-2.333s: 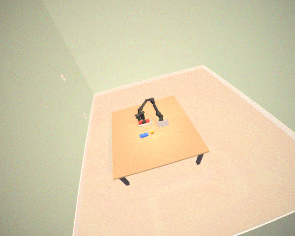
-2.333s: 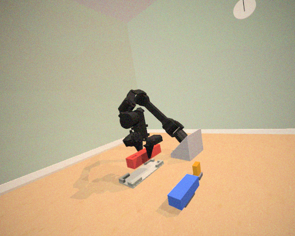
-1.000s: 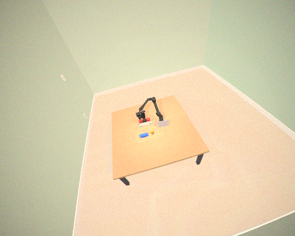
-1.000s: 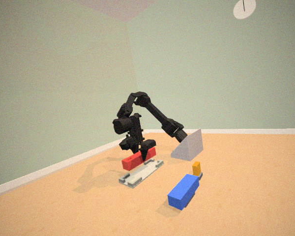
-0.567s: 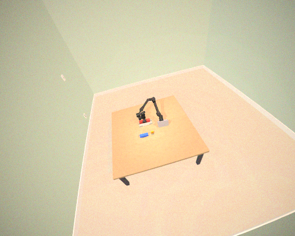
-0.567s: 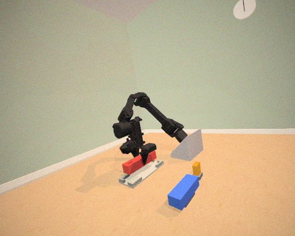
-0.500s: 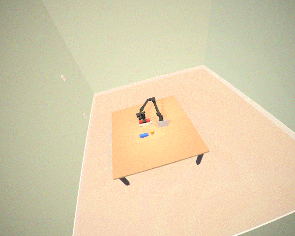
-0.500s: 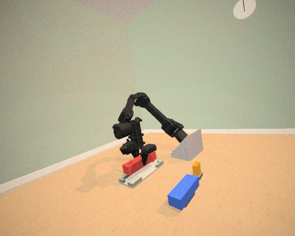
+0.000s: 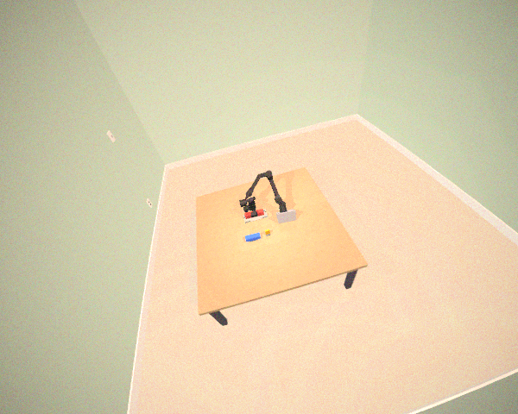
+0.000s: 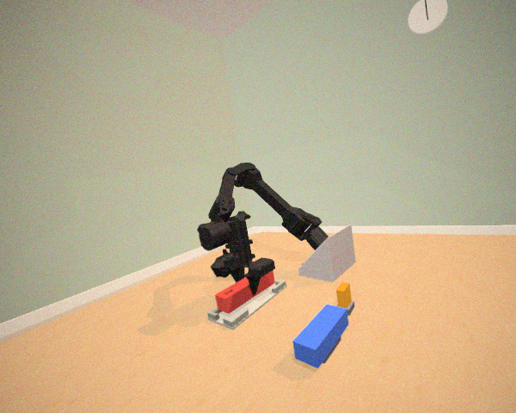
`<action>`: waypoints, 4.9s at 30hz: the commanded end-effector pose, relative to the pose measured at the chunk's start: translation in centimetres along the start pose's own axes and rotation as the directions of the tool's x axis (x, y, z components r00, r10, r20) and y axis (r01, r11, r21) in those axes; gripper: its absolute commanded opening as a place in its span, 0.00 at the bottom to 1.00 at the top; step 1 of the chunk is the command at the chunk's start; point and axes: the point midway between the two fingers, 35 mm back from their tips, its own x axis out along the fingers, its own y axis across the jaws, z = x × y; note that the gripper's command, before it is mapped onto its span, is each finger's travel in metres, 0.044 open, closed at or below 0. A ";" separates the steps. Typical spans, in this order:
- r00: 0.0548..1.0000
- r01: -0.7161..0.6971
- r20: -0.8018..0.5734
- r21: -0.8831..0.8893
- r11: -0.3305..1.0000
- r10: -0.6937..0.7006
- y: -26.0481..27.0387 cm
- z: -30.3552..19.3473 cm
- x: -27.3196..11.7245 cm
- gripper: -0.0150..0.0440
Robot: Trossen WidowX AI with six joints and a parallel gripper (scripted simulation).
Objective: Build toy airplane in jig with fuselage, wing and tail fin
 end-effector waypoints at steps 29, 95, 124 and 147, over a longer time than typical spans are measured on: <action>1.000 0.000 0.000 0.001 1.000 0.000 0.0 0.0 0.0 1.00; 1.000 -0.010 0.007 -0.027 1.000 0.010 26.1 5.3 -3.7 1.00; 1.000 -0.008 0.008 -0.027 1.000 0.008 26.1 5.3 0.5 0.91; 0.998 -0.044 0.049 0.026 0.999 0.043 26.2 6.4 -1.2 0.25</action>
